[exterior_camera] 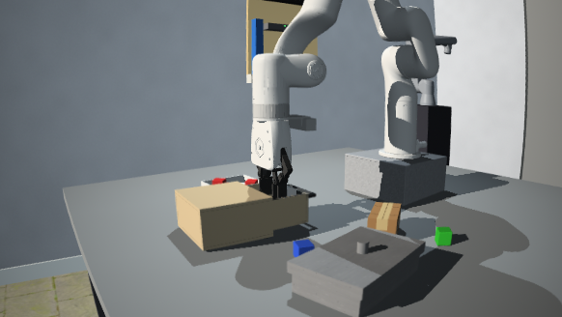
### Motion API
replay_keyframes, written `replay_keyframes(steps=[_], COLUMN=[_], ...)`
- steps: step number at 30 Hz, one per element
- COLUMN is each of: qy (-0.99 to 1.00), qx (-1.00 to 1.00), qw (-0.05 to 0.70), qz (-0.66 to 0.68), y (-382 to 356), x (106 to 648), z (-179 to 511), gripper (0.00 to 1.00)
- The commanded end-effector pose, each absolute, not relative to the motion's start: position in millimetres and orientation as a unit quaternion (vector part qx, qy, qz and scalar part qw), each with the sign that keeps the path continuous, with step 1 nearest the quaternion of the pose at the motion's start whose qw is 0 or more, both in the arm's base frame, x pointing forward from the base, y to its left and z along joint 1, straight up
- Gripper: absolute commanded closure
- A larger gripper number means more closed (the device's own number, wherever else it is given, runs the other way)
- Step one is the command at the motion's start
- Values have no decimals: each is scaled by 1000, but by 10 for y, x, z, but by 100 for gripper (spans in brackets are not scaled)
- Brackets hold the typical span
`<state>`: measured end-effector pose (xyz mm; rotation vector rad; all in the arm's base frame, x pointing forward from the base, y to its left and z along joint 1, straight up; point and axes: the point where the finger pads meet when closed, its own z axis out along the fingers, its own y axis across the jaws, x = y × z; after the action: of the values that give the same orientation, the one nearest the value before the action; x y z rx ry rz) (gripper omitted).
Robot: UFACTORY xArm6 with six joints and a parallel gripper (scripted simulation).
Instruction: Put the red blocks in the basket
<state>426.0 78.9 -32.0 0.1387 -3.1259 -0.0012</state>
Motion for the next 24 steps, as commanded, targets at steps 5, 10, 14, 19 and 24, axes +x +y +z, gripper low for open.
replay_keyframes(steps=[5,10,14,19,24], qy=[-999,-999,-999,-999,-999], qx=[44,44,44,44,44], qw=[4,4,4,4,4], qz=[-1,-1,-1,-1,-1], y=[792,792,792,792,792], x=[4276,4275,4275,4275,4274], z=[-342,-386,-417,-462,-521], gripper=[40,40,40,40,40])
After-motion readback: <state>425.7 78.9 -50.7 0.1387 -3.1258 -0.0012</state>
